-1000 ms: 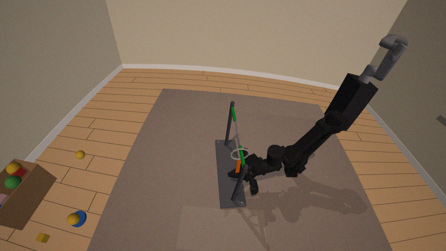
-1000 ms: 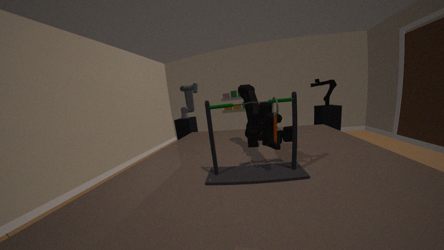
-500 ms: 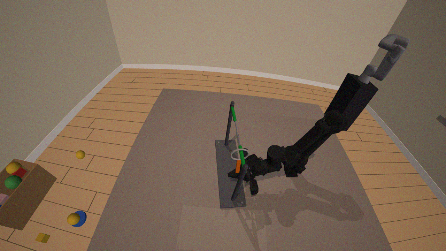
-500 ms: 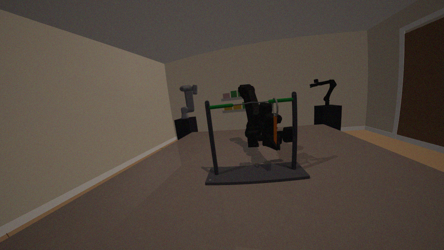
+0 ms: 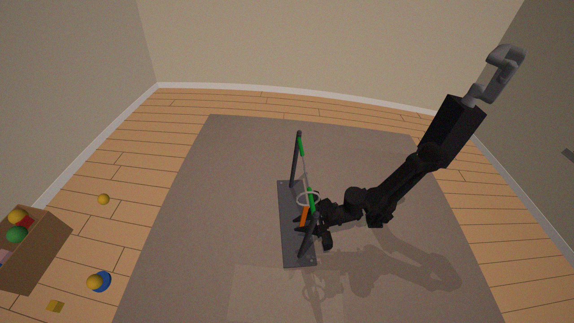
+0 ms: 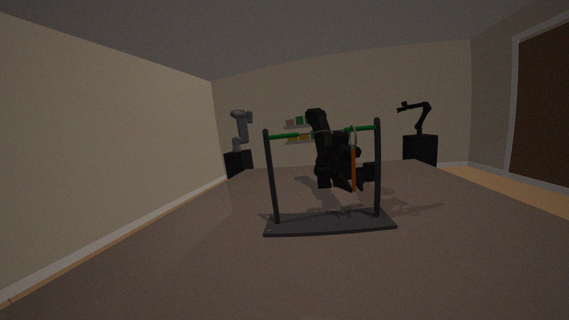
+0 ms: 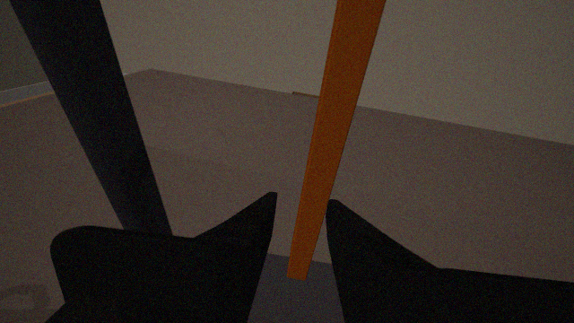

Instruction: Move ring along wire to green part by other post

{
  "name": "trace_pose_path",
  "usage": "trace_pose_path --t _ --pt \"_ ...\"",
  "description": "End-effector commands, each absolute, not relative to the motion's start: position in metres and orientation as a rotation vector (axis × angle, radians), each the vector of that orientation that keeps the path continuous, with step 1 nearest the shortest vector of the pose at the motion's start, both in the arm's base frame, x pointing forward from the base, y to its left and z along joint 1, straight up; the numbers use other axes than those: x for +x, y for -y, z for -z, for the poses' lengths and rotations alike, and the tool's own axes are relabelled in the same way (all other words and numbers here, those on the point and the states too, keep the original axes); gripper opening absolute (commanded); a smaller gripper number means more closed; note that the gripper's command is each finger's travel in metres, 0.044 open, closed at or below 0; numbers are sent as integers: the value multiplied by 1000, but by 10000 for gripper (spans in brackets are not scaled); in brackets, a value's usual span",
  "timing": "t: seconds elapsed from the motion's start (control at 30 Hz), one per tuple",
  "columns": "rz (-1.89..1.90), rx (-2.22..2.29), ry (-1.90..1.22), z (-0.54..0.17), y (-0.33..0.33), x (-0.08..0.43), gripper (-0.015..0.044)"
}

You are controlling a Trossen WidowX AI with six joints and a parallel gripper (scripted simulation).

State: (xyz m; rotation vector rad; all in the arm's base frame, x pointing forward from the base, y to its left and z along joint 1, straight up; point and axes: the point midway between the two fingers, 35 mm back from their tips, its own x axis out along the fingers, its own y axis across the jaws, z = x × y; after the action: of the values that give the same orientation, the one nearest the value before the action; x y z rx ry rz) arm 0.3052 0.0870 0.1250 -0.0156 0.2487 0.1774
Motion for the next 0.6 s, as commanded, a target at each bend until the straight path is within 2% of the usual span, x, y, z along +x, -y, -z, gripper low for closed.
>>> trace_pose_path --t 0.0,0.57 --pt "-175 -16 -250 -126 -86 302 160" --pt "-172 -14 -253 -135 -82 275 160"
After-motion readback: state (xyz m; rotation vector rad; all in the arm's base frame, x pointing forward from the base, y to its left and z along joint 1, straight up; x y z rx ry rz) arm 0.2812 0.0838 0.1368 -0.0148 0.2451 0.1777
